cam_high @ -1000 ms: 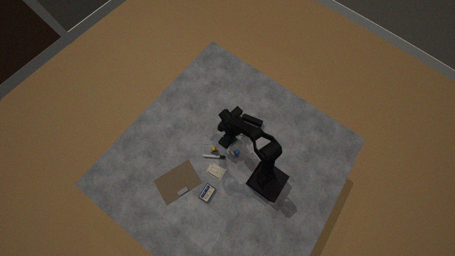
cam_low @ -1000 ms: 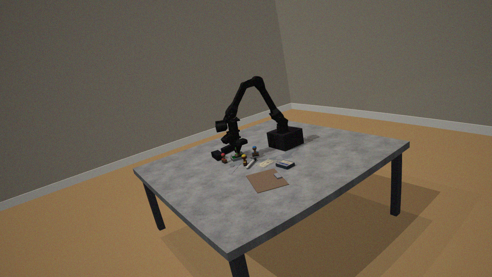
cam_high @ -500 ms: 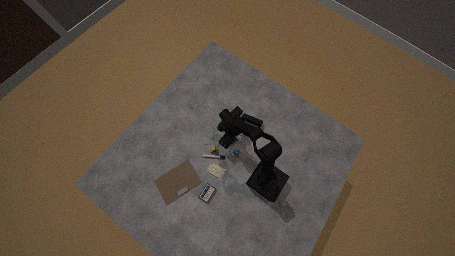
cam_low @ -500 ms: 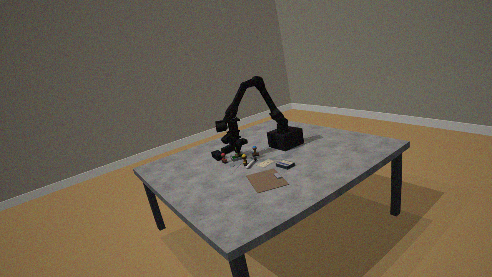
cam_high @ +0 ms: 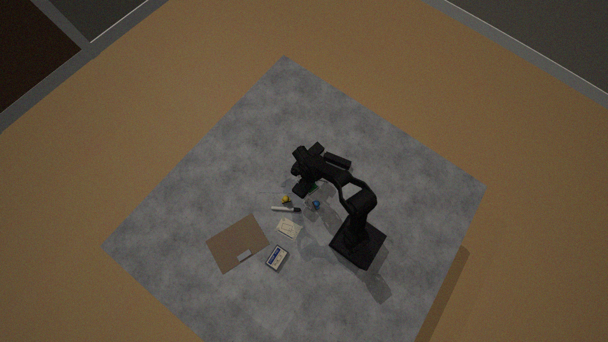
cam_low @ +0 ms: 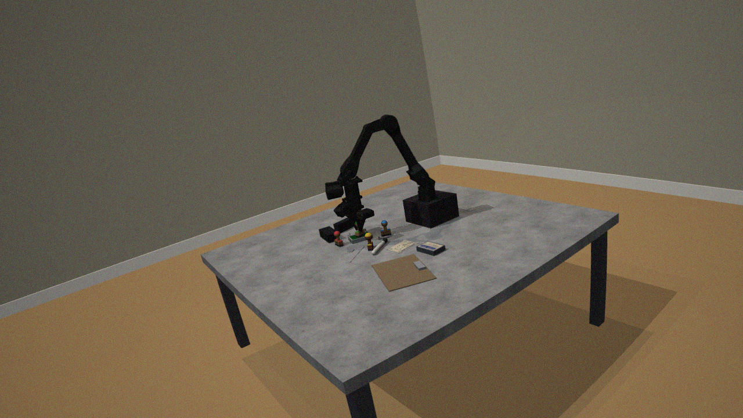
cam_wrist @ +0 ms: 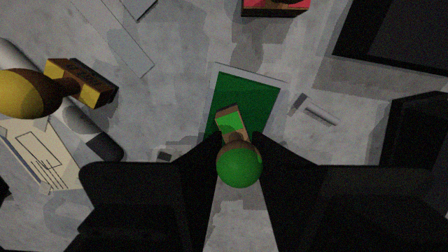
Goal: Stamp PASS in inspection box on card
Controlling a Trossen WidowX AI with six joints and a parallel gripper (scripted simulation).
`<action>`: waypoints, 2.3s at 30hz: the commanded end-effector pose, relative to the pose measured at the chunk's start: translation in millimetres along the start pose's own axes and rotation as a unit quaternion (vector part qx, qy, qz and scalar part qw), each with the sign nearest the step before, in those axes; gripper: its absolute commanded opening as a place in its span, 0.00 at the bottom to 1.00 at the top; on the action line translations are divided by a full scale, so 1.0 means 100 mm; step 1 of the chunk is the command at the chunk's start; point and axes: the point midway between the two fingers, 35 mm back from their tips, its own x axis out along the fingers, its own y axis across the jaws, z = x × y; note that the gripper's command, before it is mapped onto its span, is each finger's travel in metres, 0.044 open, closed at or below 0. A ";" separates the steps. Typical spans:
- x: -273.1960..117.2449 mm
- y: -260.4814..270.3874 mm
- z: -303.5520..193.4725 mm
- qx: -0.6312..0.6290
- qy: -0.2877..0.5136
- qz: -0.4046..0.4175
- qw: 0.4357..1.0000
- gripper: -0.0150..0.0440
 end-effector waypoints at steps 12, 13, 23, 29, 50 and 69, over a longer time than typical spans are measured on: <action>-0.08 -0.01 0.01 0.000 -0.001 -0.001 1.000 0.25; -0.10 -0.01 0.01 0.000 -0.001 -0.001 1.000 0.25; -0.26 -0.01 0.02 0.000 -0.001 -0.001 1.000 0.25; -0.35 -0.01 0.02 0.000 -0.001 -0.001 1.000 0.25; -0.56 0.23 0.05 0.002 -0.001 0.000 1.000 0.25; -0.57 1.23 0.02 0.011 0.000 0.005 1.000 0.25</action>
